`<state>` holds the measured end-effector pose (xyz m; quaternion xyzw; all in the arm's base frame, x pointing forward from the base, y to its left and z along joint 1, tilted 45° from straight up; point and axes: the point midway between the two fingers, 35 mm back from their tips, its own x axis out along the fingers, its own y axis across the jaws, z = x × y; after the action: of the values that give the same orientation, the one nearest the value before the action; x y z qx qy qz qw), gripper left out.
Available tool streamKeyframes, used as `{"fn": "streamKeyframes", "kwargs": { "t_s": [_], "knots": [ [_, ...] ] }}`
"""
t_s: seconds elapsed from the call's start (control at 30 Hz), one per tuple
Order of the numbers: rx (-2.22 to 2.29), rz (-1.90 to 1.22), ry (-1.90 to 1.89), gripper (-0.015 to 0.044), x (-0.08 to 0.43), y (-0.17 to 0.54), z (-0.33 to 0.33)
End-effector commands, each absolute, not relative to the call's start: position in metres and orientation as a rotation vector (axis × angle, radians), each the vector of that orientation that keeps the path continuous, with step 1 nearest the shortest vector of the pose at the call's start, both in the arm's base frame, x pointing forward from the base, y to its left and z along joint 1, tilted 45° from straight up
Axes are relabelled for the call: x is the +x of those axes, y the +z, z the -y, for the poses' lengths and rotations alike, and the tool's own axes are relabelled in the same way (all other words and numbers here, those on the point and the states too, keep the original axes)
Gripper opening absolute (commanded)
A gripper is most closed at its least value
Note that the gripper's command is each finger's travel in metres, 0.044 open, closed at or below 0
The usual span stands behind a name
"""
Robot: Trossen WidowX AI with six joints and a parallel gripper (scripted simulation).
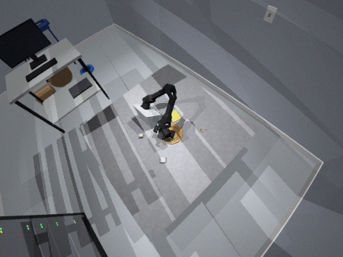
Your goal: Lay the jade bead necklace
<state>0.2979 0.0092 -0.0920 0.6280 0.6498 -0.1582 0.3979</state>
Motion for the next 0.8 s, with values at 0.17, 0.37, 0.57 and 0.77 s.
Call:
{"fn": "streamKeyframes", "kwargs": {
  "t_s": [0.17,0.37,0.57,0.77],
  "knots": [
    [1.603,-1.659,-0.407,0.0120,0.2942,-0.0987,-0.0178],
    [1.592,-1.654,-0.404,0.0041,0.2960,-0.0981,-0.0157],
    [1.592,-1.654,-0.404,0.0000,0.2960,-0.0981,-0.0157],
    [1.592,-1.654,-0.404,0.0000,0.2960,-0.0981,-0.0157]
  ]
}}
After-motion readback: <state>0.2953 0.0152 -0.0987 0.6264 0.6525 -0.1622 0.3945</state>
